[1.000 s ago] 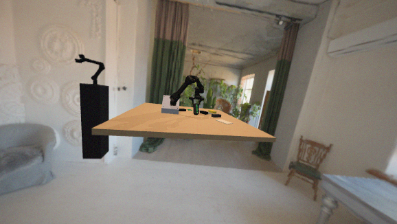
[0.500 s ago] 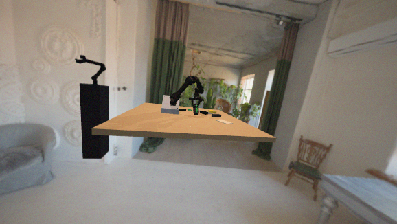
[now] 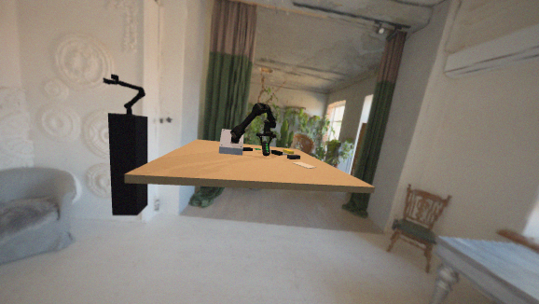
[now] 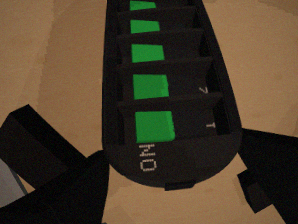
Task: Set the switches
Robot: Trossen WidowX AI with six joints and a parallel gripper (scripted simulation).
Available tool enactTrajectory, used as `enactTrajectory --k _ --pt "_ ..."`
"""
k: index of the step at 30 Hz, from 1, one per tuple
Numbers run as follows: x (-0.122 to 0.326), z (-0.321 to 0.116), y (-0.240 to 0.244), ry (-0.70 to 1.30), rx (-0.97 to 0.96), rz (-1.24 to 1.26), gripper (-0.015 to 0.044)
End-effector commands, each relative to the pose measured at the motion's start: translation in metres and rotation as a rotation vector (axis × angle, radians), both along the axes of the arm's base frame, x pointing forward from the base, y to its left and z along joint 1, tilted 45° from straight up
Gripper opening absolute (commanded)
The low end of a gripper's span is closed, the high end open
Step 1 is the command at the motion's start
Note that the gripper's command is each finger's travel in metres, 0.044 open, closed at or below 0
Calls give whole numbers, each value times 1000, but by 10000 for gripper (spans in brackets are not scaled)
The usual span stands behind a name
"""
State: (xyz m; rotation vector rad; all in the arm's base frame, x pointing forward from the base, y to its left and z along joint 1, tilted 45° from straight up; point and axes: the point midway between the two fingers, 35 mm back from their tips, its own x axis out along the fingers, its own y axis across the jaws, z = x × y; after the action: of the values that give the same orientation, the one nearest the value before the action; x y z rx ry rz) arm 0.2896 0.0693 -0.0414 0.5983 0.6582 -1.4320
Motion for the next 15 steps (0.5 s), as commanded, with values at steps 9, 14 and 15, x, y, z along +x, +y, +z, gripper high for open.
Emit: enactTrajectory --k 9,14,15 --pt "-3 -11 -7 11 -19 -12 338" --pt "-3 -15 -7 11 -19 -12 338" --pt "-3 -16 -8 11 -19 -12 338"
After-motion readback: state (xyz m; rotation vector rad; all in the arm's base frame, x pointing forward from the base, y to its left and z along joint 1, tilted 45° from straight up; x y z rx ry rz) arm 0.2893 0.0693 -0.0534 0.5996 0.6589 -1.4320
